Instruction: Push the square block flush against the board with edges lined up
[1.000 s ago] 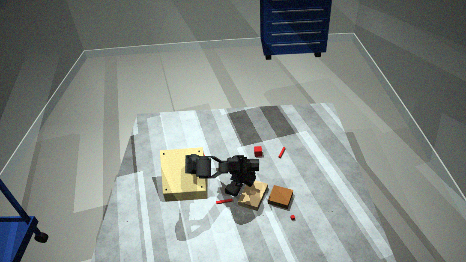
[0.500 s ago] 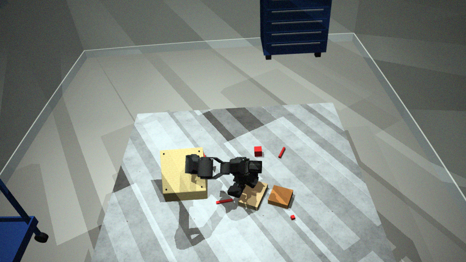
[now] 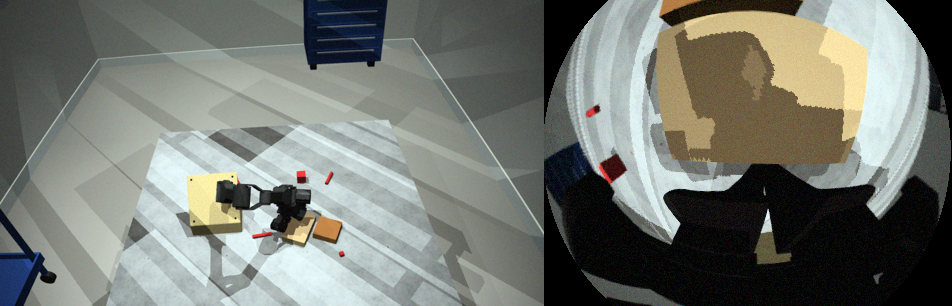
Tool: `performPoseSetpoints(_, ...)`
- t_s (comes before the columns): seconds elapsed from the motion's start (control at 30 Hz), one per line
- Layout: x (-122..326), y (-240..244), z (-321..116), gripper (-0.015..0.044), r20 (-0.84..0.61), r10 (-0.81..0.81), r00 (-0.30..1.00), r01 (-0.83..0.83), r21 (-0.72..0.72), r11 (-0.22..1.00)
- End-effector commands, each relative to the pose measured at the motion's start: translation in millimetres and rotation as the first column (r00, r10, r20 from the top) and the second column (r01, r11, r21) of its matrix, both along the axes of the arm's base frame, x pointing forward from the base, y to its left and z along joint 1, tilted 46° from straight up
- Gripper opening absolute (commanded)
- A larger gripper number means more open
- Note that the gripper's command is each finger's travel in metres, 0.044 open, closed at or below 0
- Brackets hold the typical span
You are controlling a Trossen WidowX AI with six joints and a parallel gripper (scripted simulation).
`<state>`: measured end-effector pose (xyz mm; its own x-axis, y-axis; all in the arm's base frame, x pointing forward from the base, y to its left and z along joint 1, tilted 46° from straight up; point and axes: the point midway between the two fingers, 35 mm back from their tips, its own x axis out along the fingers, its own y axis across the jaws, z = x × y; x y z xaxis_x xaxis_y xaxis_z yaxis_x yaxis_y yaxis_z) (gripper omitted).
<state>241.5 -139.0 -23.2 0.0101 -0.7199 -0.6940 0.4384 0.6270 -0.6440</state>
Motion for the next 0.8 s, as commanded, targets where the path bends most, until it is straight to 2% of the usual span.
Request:
performPoseSetpoints(0.0, 7, -3, 3, 0.0000, 0.008, -0.003, 1.000, 0.003, -0.002, 1.000)
performPoseSetpoints(0.77, -24, 8, -10, 0.0000, 0.006, -0.003, 1.000, 0.003, -0.001, 1.000)
